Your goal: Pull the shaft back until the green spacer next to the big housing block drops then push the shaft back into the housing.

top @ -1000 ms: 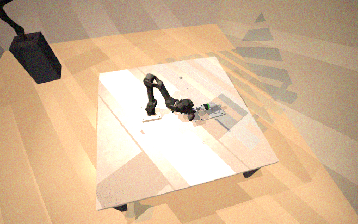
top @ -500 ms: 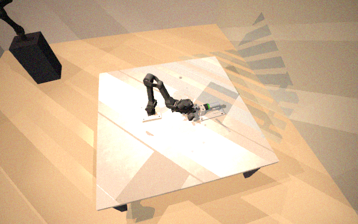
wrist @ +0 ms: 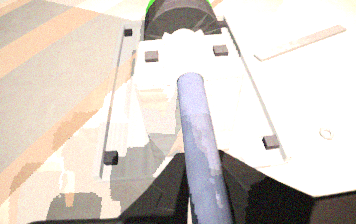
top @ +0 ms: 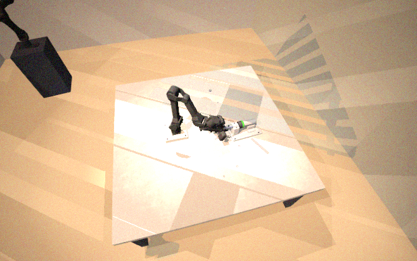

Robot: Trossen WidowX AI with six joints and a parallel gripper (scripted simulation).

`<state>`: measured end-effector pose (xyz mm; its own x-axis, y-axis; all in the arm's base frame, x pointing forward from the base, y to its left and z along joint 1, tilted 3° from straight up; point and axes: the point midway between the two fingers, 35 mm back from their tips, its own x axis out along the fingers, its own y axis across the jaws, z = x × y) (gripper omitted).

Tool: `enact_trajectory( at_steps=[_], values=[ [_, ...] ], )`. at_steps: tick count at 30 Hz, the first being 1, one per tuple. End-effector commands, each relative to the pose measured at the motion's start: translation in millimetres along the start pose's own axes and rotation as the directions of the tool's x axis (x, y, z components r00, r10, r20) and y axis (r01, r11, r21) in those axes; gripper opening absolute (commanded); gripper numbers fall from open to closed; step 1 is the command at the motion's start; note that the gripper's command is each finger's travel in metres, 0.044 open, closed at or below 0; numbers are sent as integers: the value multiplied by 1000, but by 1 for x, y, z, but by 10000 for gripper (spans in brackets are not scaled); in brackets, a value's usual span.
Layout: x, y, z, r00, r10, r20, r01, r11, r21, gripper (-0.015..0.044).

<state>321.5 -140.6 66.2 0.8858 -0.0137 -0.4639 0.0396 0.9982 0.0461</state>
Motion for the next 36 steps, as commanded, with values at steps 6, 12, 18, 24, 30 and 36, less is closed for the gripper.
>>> enact_trajectory(
  at_steps=[6,12,18,24,30,36],
  values=[
    [-1,0,0,1000,2,1,-2,1000,-4,0],
    [-2,0,-1,1000,2,1,-2,1000,-4,0],
    [-2,0,-1,1000,2,1,-2,1000,-4,0],
    [-3,0,-1,1000,2,1,-2,1000,-4,0],
    [-3,0,-2,1000,2,1,-2,1000,-4,0],
    [-4,0,-2,1000,2,1,-2,1000,-4,0]
  ],
)
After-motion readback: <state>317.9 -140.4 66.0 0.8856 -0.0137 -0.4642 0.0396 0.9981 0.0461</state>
